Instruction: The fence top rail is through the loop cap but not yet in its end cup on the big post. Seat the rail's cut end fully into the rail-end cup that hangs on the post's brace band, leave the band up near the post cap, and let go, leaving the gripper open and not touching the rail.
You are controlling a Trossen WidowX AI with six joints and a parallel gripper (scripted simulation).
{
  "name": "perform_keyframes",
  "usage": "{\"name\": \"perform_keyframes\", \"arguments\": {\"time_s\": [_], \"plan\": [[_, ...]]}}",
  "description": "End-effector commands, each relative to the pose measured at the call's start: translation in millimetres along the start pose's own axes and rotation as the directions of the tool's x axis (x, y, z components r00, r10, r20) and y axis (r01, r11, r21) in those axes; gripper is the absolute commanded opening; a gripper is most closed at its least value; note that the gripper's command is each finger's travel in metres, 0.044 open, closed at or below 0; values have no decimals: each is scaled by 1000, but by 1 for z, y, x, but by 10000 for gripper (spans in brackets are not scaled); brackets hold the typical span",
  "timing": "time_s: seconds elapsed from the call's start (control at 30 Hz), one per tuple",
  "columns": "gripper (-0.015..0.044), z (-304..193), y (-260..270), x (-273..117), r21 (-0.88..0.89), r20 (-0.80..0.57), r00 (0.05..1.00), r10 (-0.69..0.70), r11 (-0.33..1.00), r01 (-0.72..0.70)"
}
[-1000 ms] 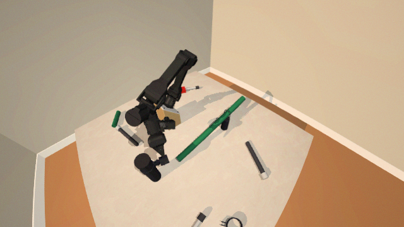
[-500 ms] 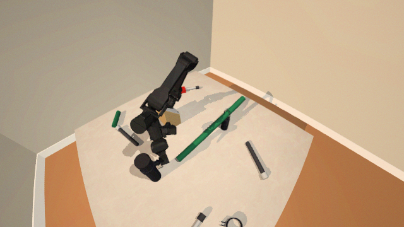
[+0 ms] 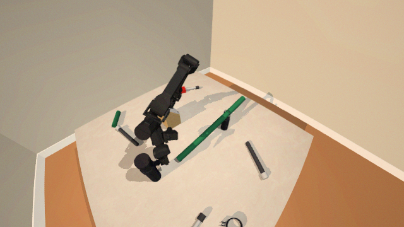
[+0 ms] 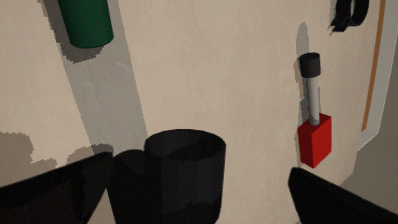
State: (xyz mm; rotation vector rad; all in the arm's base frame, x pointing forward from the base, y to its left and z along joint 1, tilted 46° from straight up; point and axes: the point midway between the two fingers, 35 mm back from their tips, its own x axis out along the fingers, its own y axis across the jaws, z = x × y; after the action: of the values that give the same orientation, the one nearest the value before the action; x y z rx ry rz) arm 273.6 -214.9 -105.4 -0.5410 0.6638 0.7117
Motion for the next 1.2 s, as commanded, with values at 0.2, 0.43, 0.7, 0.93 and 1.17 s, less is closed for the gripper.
{"name": "perform_keyframes", "arguments": {"time_s": [0.2, 0.43, 0.7, 0.93, 1.17], "plan": [[440, 1, 3, 19, 9, 8, 1000, 4, 1000, -4], [440, 2, 4, 30, 9, 9, 1000, 3, 1000, -4], [440, 3, 5, 41, 9, 11, 1000, 3, 1000, -3], [282, 3, 5, 41, 9, 11, 1000, 3, 1000, -3], [138, 3, 5, 41, 9, 11, 1000, 3, 1000, -3]]}}
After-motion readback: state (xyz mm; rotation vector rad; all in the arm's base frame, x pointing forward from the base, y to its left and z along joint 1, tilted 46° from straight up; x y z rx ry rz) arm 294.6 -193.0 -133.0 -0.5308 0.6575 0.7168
